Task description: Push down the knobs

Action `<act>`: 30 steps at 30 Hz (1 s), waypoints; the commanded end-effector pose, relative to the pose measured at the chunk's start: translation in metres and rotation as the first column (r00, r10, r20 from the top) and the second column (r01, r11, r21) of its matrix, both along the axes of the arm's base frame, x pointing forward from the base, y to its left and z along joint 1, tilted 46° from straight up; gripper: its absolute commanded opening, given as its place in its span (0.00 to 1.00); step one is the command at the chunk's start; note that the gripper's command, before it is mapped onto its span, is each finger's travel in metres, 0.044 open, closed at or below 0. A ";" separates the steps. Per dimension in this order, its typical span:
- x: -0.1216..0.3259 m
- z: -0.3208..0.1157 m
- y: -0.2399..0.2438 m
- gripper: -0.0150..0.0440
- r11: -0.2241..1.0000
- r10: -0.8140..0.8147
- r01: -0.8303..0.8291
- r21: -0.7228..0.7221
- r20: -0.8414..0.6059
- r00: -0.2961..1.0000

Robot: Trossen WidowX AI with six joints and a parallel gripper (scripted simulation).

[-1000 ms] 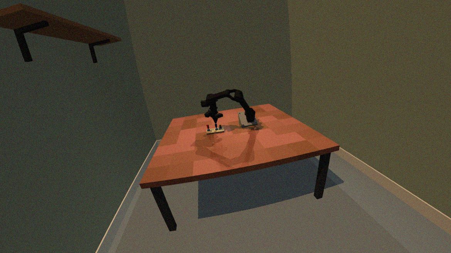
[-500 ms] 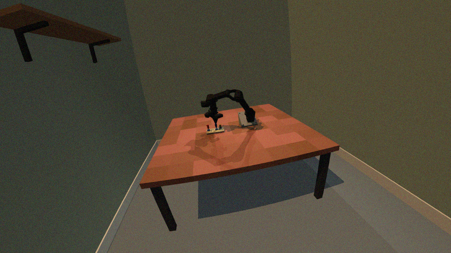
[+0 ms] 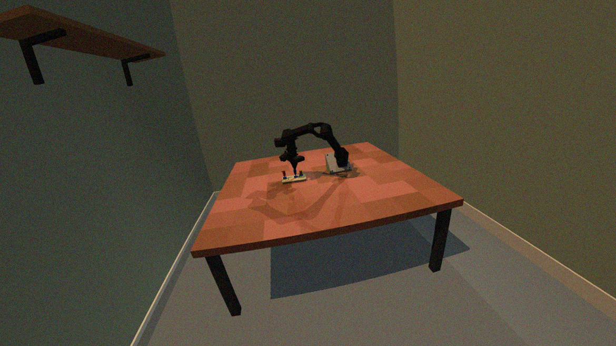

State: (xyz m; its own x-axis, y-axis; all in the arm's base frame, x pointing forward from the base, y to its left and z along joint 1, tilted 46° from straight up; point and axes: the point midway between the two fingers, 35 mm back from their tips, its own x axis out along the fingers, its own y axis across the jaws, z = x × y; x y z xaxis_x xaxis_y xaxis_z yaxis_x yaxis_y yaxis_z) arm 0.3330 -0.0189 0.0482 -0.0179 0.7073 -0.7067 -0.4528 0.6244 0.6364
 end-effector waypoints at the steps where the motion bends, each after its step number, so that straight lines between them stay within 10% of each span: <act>1: 0.000 0.000 0.000 0.25 1.000 -0.003 0.003 0.003 0.001 1.000; 30: 0.000 -0.004 0.005 0.25 1.000 -0.003 0.003 0.003 0.001 1.000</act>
State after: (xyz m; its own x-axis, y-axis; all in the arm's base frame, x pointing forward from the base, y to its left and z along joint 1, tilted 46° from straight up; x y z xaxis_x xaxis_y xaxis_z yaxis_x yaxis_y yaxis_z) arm 0.3325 -0.0176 0.0461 -0.0156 0.7069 -0.7071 -0.4496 0.6267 0.6365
